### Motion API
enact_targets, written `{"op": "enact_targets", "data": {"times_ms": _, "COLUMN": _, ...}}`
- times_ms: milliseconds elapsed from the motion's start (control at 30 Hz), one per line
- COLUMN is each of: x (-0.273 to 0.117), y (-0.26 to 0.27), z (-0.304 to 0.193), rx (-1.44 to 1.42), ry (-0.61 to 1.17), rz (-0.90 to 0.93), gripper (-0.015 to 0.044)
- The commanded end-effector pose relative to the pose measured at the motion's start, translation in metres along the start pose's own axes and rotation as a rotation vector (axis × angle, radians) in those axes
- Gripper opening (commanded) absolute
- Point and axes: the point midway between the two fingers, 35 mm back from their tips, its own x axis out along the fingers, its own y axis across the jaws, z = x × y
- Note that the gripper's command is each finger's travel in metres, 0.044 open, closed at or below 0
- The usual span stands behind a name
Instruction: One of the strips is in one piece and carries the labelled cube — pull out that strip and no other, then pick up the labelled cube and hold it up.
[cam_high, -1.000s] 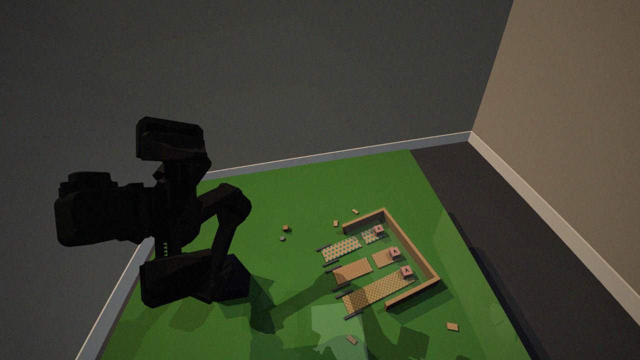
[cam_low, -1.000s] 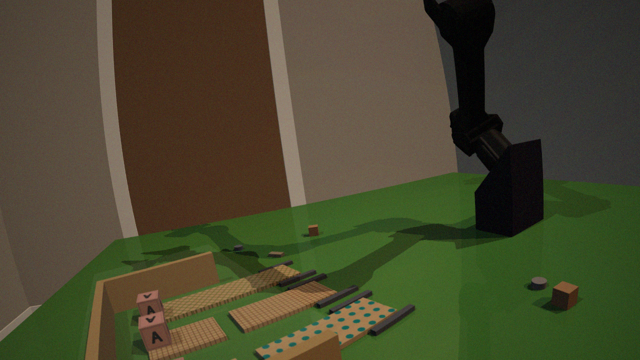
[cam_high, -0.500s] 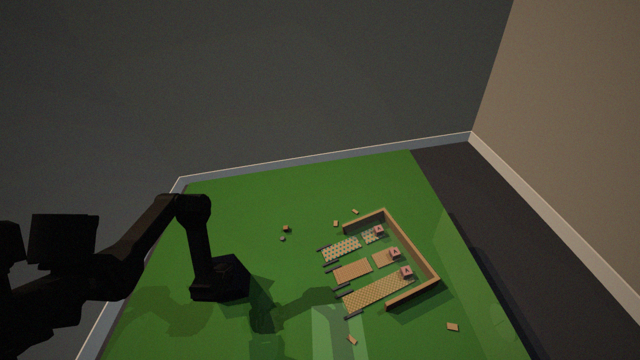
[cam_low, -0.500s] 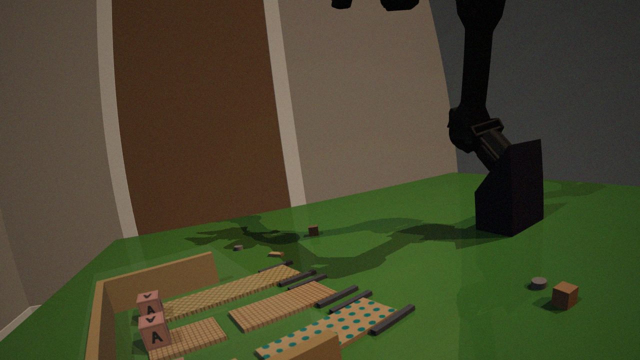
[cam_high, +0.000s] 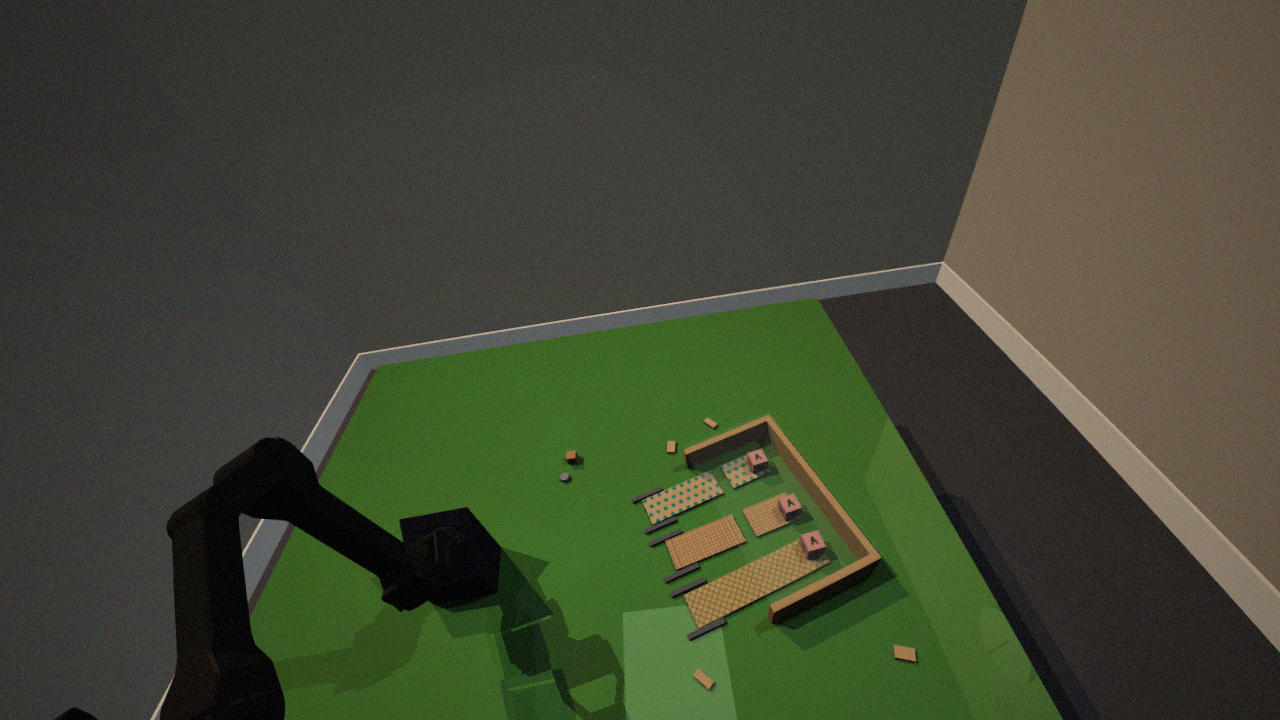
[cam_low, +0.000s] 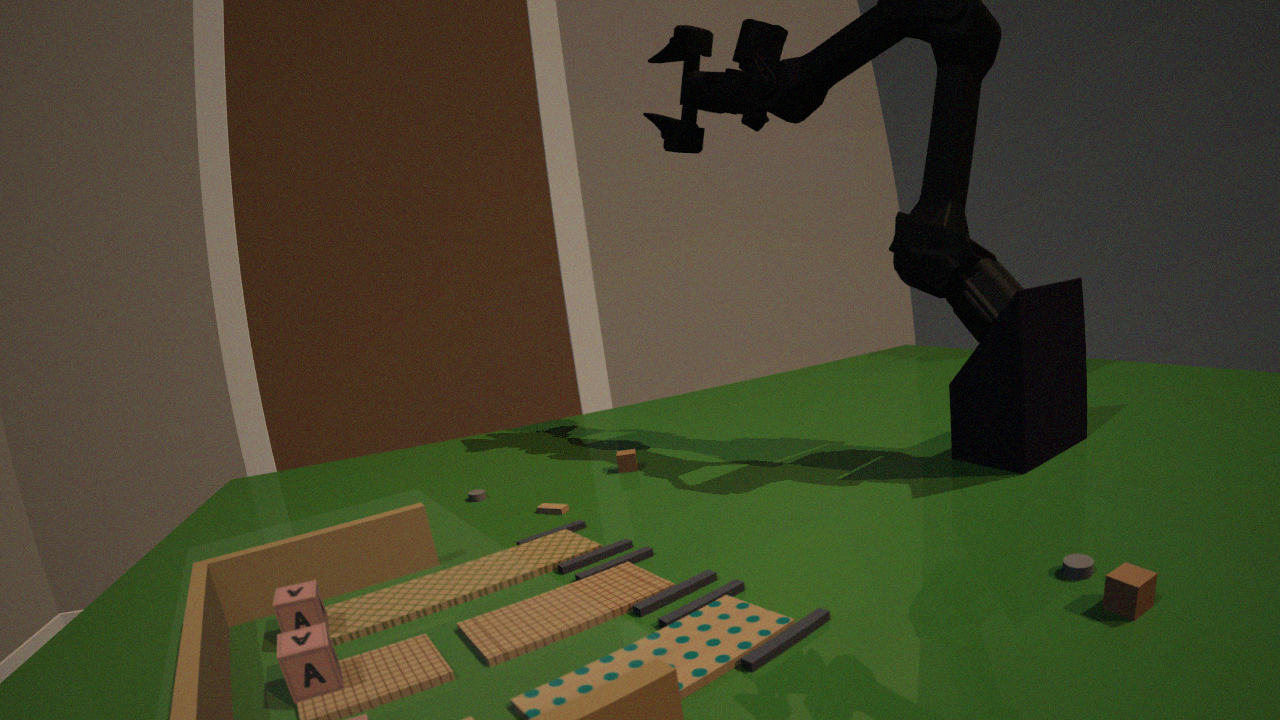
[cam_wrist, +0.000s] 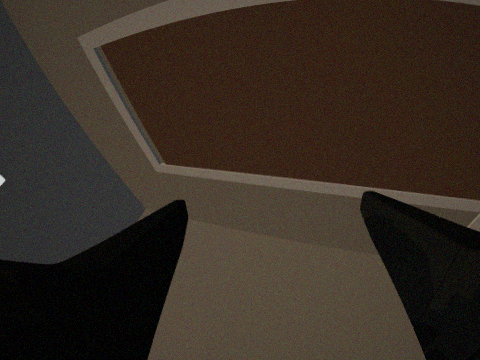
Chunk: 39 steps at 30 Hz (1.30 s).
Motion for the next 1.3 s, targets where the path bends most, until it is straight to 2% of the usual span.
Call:
{"op": "enact_targets", "data": {"times_ms": 0, "x": 0.003, "y": -0.064, "z": -0.028, "rx": -0.007, "ry": 0.043, "rz": -0.157, "gripper": 0.04}}
{"op": "enact_targets", "data": {"times_ms": 167, "x": -0.005, "y": -0.127, "z": -0.084, "rx": -0.043, "ry": 0.158, "rz": -0.325, "gripper": 0.04}}
{"op": "enact_targets", "data": {"times_ms": 333, "x": -0.031, "y": -0.171, "z": -0.157, "rx": -0.113, "ry": 0.332, "rz": -0.459, "gripper": 0.04}}
{"op": "enact_targets", "data": {"times_ms": 533, "x": -0.083, "y": -0.195, "z": -0.247, "rx": -0.25, "ry": 0.598, "rz": -0.547, "gripper": 0.04}}
{"op": "enact_targets", "data": {"times_ms": 700, "x": -0.143, "y": -0.194, "z": -0.314, "rx": -0.406, "ry": 0.848, "rz": -0.545, "gripper": 0.04}}
{"op": "enact_targets", "data": {"times_ms": 967, "x": -0.26, "y": -0.166, "z": -0.388, "rx": -0.741, "ry": 1.257, "rz": -0.364, "gripper": 0.04}}
{"op": "enact_targets", "data": {"times_ms": 1267, "x": -0.394, "y": -0.123, "z": -0.405, "rx": -1.223, "ry": 1.584, "rz": 0.123, "gripper": 0.04}}
